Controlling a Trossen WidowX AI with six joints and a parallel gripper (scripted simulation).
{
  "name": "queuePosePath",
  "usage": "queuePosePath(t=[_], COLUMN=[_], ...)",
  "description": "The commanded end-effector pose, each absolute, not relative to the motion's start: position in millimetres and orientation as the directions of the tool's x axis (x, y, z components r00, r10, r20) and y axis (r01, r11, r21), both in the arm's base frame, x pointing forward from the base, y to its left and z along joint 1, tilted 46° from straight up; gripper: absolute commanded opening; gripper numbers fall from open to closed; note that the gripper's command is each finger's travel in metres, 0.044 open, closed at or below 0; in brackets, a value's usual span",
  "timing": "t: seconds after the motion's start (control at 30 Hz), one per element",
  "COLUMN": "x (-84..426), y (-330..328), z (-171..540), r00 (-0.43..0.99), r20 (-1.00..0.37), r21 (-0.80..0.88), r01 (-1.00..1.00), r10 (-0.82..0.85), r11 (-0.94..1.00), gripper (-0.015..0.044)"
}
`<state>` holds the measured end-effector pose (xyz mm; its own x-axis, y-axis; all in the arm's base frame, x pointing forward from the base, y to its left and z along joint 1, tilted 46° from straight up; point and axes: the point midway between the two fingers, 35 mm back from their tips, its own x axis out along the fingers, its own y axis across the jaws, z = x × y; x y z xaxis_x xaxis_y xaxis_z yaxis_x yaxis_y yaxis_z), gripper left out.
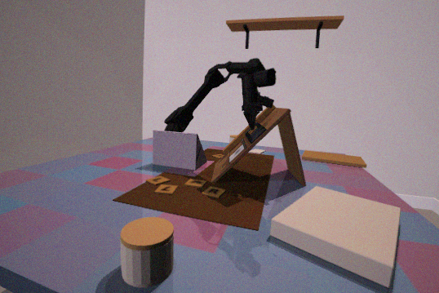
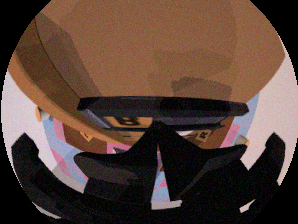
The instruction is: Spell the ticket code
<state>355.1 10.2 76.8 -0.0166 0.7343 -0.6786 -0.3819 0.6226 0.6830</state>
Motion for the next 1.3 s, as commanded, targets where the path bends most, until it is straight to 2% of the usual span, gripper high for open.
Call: queuePosePath(t=[0.0,0.53,0.67,0.77,0.9,1.1,1.27], x=[352,339,329,313,291,258,239], y=[7,-9,-24,-40,-60,-85,-97], z=[79,85,93,103,115,133,143], r00=[-0.019,-0.020,0.040,0.111,0.217,0.401,0.511], r20=[-0.677,-0.678,-0.644,-0.605,-0.552,-0.471,-0.422], r21=[0.684,0.683,0.629,0.510,0.271,-0.190,-0.423], r01=[-0.387,-0.386,-0.540,-0.707,-0.866,-0.916,-0.842], r10=[0.736,0.735,0.764,0.788,0.805,0.786,0.749], r11=[0.619,0.619,0.559,0.490,0.420,0.353,0.336], gripper=[0.0000,0.0000,0.0105,0.0184,0.0289,0.0440,0.0440])
